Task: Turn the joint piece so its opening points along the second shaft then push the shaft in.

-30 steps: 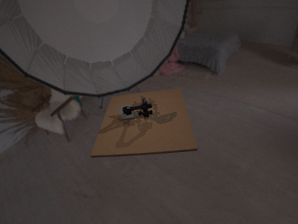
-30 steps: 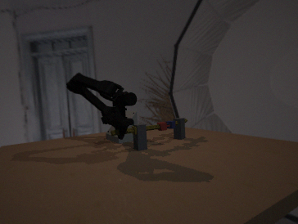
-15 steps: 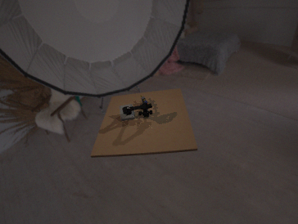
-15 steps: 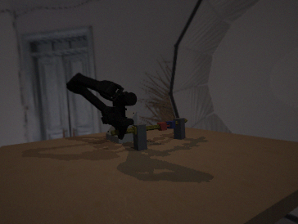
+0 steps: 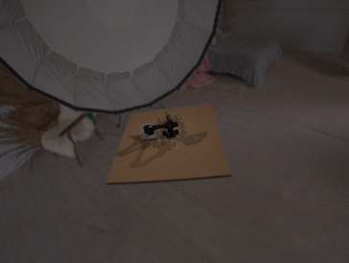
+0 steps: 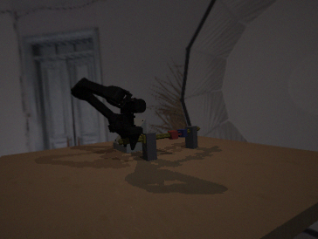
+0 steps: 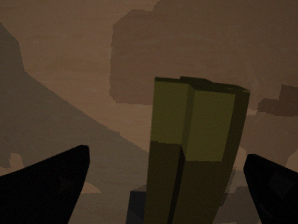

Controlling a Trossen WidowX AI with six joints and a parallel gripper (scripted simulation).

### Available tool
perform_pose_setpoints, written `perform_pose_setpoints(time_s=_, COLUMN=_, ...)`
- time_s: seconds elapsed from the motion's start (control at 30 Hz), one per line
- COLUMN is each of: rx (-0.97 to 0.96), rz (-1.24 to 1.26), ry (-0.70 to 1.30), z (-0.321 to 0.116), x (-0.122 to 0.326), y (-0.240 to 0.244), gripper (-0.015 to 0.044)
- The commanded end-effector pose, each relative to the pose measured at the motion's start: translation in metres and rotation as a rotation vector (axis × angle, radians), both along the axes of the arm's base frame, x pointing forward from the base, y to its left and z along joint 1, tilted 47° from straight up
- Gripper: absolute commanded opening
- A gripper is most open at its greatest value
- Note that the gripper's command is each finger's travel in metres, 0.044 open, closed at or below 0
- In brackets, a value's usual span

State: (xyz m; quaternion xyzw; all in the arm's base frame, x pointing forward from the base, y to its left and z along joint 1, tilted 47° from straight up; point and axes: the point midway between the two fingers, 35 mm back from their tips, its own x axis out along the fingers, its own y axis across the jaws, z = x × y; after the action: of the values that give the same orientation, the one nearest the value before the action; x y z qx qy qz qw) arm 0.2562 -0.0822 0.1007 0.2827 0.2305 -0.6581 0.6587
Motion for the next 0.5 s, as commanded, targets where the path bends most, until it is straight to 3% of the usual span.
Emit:
perform_pose_setpoints(time_s=0.0, rx=0.000, rz=0.000, ry=0.000, z=0.000, x=0.000, y=0.000, gripper=0.0440)
perform_pose_setpoints(time_s=0.47, rx=0.012, rz=0.002, ry=0.002, z=0.020, x=-0.001, y=0.021, gripper=0.0440)
